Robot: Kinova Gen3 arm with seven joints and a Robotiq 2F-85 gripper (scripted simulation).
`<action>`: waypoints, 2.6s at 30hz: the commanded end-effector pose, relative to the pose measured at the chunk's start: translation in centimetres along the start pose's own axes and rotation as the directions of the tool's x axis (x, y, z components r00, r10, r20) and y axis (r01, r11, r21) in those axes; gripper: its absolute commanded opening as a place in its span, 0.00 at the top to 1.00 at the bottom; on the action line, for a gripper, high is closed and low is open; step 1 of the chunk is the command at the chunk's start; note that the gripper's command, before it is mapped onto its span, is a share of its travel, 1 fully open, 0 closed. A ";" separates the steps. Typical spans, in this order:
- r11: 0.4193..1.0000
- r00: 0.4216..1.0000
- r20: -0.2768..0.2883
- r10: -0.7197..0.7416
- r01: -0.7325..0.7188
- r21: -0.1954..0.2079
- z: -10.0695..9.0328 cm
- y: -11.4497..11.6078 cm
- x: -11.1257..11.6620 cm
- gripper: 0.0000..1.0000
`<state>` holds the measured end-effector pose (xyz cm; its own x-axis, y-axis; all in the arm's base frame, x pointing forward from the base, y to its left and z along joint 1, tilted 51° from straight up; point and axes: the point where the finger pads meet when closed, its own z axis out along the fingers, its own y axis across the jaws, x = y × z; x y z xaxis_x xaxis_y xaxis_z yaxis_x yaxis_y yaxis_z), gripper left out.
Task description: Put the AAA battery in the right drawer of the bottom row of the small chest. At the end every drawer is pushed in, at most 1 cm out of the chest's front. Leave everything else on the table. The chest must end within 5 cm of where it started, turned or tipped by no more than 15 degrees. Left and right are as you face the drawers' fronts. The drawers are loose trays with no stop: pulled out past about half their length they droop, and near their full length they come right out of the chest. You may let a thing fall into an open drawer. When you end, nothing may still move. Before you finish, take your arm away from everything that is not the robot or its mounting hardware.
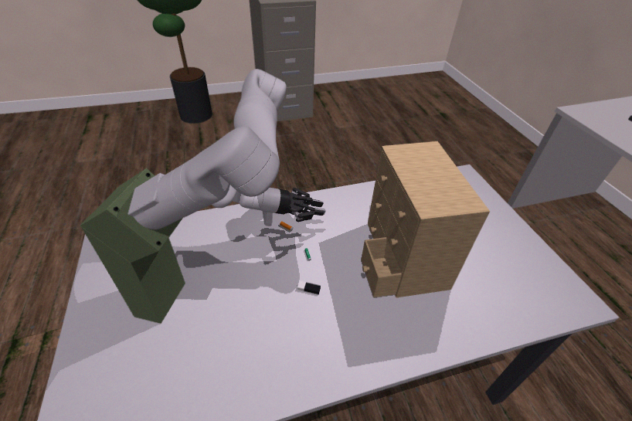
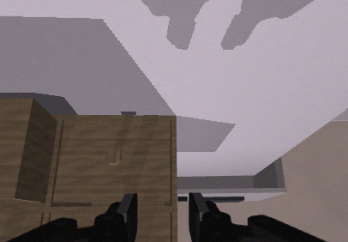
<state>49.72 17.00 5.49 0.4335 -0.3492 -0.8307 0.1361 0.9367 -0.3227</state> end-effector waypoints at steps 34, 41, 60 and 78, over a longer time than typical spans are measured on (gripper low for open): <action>1.000 1.000 0.002 0.006 -0.006 -0.002 -1.0 3.3 -0.9 0.67; 1.000 1.000 0.002 0.006 -0.006 -0.002 -1.0 3.5 -1.0 0.67; 1.000 1.000 0.002 0.006 -0.006 -0.002 -1.1 3.7 -1.0 0.67; 1.000 0.999 -0.035 0.006 -0.006 -0.002 -1.4 3.7 -1.2 0.67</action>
<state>48.58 20.56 4.41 0.4064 -0.3484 -0.8447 0.1337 0.9372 -0.3223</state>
